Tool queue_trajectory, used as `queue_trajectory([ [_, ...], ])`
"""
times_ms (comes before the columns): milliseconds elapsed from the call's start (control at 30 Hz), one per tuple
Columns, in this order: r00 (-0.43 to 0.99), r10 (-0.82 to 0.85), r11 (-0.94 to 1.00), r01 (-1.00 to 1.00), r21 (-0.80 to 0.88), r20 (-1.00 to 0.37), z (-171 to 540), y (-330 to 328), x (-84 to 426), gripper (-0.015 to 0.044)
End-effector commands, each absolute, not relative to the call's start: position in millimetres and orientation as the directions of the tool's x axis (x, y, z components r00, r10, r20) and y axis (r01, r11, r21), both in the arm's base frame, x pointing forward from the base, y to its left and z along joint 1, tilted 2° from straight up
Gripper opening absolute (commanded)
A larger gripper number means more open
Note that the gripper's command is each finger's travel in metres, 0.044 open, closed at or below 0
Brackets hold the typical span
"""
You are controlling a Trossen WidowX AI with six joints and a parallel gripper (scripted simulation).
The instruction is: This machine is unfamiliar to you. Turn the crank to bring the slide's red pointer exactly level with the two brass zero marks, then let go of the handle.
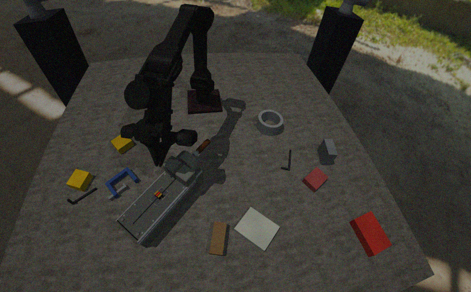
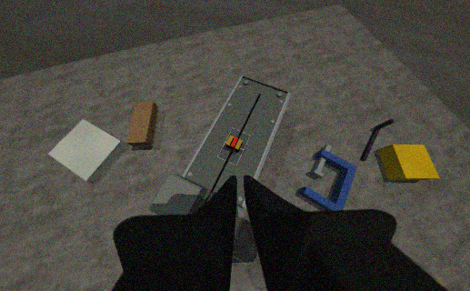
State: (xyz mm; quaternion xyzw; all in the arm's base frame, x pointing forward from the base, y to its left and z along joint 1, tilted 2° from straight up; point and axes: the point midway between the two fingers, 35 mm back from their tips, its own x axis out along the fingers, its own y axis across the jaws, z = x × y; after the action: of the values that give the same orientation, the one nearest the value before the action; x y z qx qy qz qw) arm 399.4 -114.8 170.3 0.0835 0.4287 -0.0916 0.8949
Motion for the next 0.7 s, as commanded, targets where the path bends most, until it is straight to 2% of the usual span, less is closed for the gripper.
queue_trajectory([
  [0,0.616,-0.093,0.969,0.236,0.07,-0.783,170.3,-114.9,399.4,0.0105],
  [433,0.616,-0.093,0.969,0.236,0.07,-0.783,170.3,-114.9,399.4,0.044],
  [467,0.616,-0.093,0.969,0.236,0.07,-0.783,170.3,-114.9,399.4,0.044],
  [667,0.616,-0.093,0.969,0.236,0.07,-0.783,170.3,-114.9,399.4,0.0282],
])
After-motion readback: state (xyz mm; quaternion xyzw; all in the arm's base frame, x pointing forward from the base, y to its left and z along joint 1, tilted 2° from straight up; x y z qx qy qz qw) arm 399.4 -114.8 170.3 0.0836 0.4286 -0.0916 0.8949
